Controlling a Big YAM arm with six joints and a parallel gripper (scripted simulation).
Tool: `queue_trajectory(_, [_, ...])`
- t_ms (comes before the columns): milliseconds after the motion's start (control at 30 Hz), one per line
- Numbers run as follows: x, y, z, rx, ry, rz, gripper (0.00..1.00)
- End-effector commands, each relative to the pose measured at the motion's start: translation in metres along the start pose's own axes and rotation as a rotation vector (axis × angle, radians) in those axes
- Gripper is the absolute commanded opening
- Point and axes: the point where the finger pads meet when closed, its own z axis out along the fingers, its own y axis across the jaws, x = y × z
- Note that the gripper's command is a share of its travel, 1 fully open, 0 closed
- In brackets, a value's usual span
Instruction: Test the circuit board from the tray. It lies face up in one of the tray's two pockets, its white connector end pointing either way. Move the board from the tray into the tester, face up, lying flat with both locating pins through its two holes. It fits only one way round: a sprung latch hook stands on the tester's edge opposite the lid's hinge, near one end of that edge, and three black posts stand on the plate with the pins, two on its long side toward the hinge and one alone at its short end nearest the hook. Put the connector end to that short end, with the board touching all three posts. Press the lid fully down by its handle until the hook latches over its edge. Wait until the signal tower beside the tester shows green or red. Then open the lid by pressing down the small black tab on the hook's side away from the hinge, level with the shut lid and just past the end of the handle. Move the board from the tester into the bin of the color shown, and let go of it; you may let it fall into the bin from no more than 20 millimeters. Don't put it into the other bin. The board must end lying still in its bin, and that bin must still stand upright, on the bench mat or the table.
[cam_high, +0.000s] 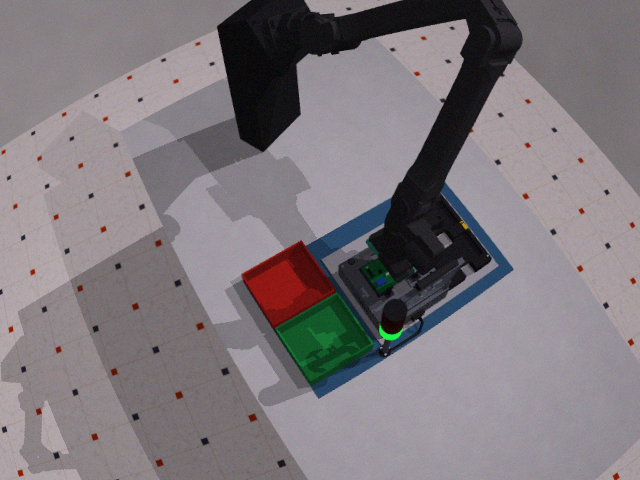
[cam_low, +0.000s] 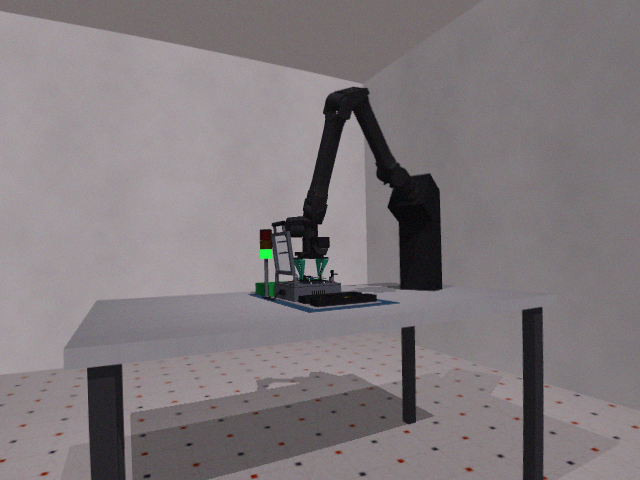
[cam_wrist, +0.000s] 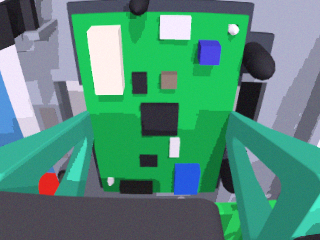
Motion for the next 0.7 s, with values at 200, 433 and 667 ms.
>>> queue_trajectory(200, [-0.004,-0.0065,-0.015,0.016,-0.007,-0.007,0.72])
queue_trajectory(433, [-0.0025,-0.0067,-0.017,0.017,-0.004,-0.006,0.72])
queue_trajectory(667, [-0.0024,-0.0067,-0.0185,0.017,-0.004,-0.007,0.72])
